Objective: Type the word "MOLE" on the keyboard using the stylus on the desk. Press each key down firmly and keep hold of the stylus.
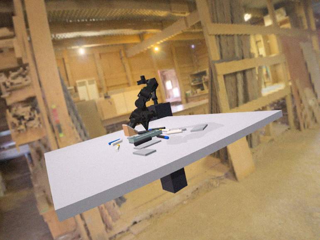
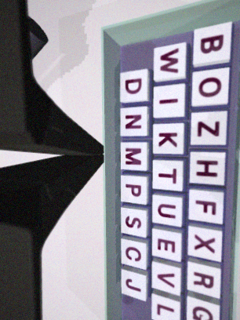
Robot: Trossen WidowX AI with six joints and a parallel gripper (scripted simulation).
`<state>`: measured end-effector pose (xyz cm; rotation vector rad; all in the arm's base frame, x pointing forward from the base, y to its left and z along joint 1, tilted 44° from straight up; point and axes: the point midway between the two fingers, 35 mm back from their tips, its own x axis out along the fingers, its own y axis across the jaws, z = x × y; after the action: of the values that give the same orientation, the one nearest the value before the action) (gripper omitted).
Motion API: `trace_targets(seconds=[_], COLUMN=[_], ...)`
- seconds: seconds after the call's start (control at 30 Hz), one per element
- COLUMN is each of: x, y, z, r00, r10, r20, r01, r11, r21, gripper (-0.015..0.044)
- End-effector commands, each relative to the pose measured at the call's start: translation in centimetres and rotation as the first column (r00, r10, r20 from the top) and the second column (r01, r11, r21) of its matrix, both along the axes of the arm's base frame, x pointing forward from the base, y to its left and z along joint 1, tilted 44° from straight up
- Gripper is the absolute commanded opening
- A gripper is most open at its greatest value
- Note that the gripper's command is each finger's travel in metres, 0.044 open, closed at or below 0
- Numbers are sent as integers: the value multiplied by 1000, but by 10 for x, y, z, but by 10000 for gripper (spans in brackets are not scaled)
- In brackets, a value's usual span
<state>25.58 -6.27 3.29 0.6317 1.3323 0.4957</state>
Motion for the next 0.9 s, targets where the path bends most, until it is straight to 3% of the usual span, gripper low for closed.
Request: trace_targets(seconds=[0.0, 0.13, 0.3, 0.6, 0.73, 0.87], x=[-2, -2, -12, -9, -9, -9], y=[2, 1, -36, -36, -36, -36], z=[0, 2, 42, 40, 40, 40], r00=[1000, 1000, 1000, 1000, 1000, 1000], r10=[-6, -7, -7, -17, -14, -14], r20=[-7, -7, -9, 2, 1, 1], r01=[7, 7, 7, 17, 14, 14], r11=[1000, 1000, 1000, 1000, 1000, 1000], r21=[10, 9, 8, 5, 5, 6], gripper=[0, 0, 0, 0, 105, 0])
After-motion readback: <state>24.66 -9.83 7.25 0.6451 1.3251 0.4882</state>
